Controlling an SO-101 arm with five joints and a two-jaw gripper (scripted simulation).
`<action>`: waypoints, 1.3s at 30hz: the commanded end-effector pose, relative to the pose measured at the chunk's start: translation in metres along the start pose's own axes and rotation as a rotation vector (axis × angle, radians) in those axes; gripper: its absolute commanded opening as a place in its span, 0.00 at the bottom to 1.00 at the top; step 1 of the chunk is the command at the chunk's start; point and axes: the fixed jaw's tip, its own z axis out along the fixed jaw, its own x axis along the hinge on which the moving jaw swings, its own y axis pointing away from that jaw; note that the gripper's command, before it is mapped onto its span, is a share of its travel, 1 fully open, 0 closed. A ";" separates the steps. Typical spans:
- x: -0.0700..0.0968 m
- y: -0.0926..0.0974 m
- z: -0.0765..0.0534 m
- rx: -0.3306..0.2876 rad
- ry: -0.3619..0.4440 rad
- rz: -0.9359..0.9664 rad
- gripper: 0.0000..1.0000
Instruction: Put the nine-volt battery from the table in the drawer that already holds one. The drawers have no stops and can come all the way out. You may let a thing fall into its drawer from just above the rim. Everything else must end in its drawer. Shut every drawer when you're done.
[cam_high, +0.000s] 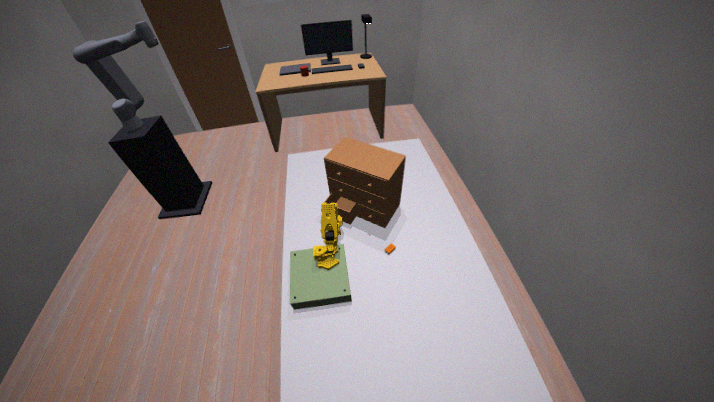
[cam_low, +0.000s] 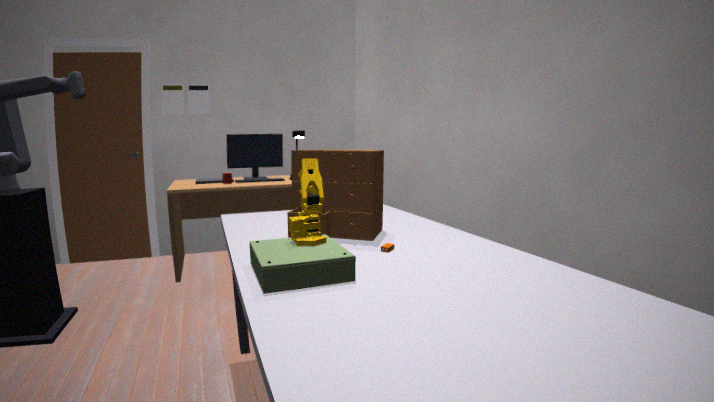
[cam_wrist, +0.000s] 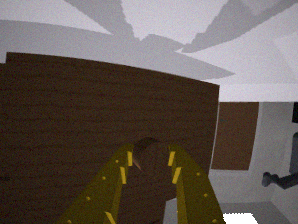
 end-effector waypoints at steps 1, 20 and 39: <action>0.002 0.007 0.001 -0.028 0.007 0.014 0.00; 0.006 0.005 0.009 -0.019 0.008 0.018 0.00; 0.012 0.009 0.021 -0.031 0.008 0.030 0.00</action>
